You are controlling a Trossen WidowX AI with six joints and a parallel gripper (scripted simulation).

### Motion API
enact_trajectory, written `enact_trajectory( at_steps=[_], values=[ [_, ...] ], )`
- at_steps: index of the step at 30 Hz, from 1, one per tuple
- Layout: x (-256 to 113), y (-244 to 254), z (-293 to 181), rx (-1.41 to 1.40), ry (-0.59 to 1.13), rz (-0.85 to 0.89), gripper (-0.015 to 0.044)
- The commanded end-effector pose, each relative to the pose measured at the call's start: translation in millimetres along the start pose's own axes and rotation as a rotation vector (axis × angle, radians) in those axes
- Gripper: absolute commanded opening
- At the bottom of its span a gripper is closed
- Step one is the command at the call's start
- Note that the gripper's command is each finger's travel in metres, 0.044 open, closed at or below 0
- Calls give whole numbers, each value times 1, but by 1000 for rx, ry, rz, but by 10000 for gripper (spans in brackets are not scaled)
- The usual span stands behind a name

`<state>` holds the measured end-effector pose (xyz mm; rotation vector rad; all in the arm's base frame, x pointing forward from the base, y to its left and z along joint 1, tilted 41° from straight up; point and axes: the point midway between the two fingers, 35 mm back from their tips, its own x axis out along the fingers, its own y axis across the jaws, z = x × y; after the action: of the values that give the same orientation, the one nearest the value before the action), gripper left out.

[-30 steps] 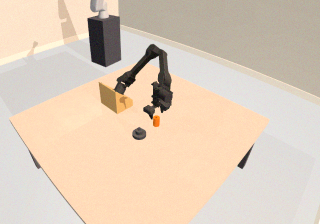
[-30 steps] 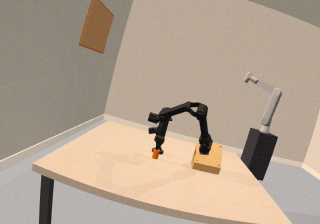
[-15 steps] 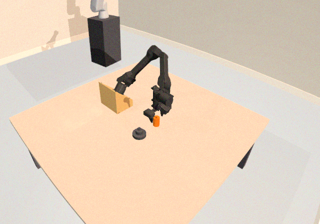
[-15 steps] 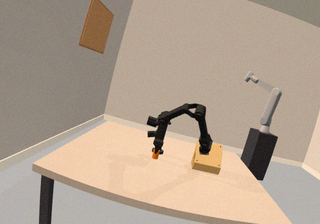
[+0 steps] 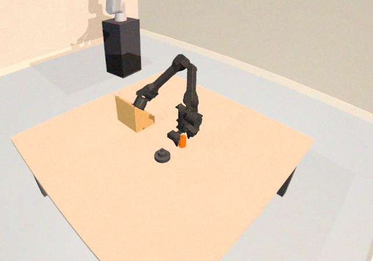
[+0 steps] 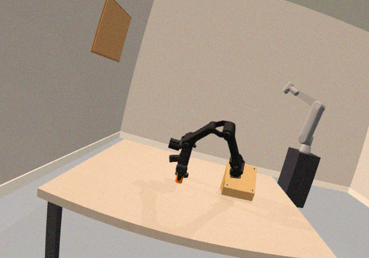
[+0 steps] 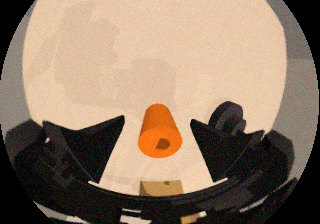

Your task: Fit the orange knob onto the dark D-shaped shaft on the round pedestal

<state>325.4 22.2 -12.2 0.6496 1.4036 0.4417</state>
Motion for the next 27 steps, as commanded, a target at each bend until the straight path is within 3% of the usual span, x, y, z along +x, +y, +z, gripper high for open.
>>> enact_trajectory(
  at_steps=[1, 6, 16, 22, 27],
  values=[
    [10, -1, -3, 11, 11, 8, 440],
    [15, 0, -4, 12, 11, 9, 440],
    [15, 0, -4, 12, 11, 9, 177],
    [15, 0, -4, 12, 11, 9, 138],
    [-1, -1, 0, 12, 10, 5, 6]
  ],
)
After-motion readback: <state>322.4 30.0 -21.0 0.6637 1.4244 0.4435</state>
